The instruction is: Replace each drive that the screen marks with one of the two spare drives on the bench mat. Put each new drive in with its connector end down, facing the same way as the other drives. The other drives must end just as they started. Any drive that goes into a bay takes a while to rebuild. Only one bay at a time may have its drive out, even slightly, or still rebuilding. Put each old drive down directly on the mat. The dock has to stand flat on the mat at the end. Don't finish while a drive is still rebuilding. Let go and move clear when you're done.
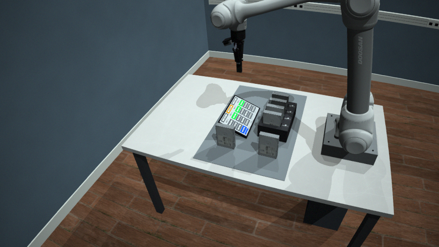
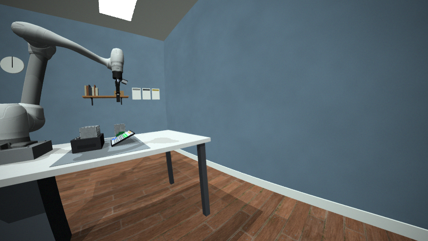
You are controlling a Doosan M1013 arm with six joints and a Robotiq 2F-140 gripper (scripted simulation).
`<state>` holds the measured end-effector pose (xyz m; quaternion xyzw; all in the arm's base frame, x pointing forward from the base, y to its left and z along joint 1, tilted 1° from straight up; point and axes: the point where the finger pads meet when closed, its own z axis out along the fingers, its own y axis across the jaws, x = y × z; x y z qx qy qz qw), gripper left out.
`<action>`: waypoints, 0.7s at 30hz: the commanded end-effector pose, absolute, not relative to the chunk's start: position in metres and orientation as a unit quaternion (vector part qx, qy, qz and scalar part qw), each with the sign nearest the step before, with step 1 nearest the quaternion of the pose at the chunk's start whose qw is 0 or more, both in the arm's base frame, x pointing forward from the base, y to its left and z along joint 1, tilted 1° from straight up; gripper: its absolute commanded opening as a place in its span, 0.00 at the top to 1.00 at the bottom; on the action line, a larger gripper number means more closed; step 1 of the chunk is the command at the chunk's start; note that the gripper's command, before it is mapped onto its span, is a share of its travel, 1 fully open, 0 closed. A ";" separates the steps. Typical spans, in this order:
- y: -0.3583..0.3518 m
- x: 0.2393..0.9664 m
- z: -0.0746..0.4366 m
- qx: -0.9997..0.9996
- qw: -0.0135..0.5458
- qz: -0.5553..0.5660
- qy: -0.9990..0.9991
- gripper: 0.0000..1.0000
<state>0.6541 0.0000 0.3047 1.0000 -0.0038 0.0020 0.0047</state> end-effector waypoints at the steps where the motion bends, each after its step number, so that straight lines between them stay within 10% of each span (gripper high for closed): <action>1: 0.000 0.654 0.306 1.000 0.004 0.003 -0.004 0.90; 21: 0.000 0.654 0.306 1.000 0.004 0.003 -0.004 0.90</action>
